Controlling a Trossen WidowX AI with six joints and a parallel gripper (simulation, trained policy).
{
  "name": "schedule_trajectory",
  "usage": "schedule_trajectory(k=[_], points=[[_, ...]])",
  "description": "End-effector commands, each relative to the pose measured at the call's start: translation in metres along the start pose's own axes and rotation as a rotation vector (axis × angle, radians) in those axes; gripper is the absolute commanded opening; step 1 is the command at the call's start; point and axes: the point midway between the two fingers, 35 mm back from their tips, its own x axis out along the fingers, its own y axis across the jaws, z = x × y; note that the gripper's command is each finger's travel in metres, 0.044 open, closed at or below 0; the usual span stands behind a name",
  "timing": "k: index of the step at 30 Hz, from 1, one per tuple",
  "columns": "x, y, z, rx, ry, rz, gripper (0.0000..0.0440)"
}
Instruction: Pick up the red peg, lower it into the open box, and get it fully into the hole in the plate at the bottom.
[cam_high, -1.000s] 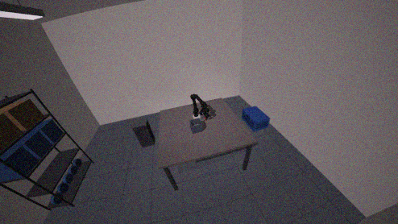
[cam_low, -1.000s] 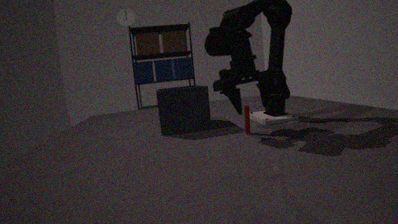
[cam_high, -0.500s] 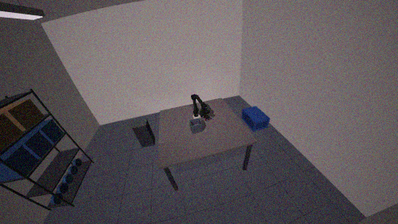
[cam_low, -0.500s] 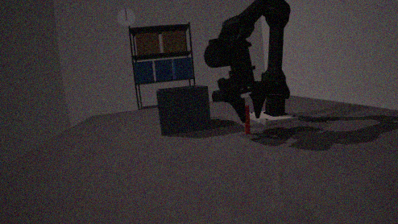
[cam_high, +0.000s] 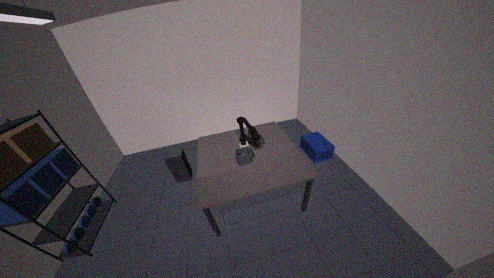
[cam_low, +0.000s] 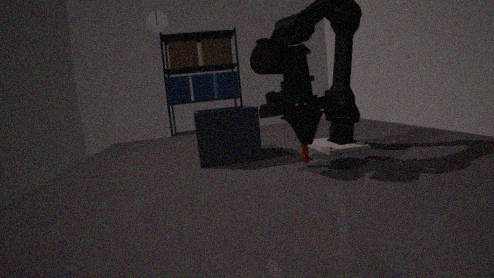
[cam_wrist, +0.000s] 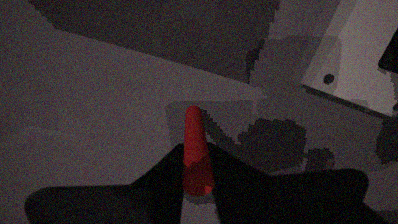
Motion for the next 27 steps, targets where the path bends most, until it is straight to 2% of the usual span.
schedule_trajectory(k=[1, 14, 27], points=[[-0.015, 0.006, -0.004, -0.009, 0.03, 0.051, 0.0], [-0.074, 0.018, 0.001, -0.057, 0.042, 0.203, 0.0], [-0.136, 0.025, 0.034, -0.07, -0.057, 0.337, 0.0]])
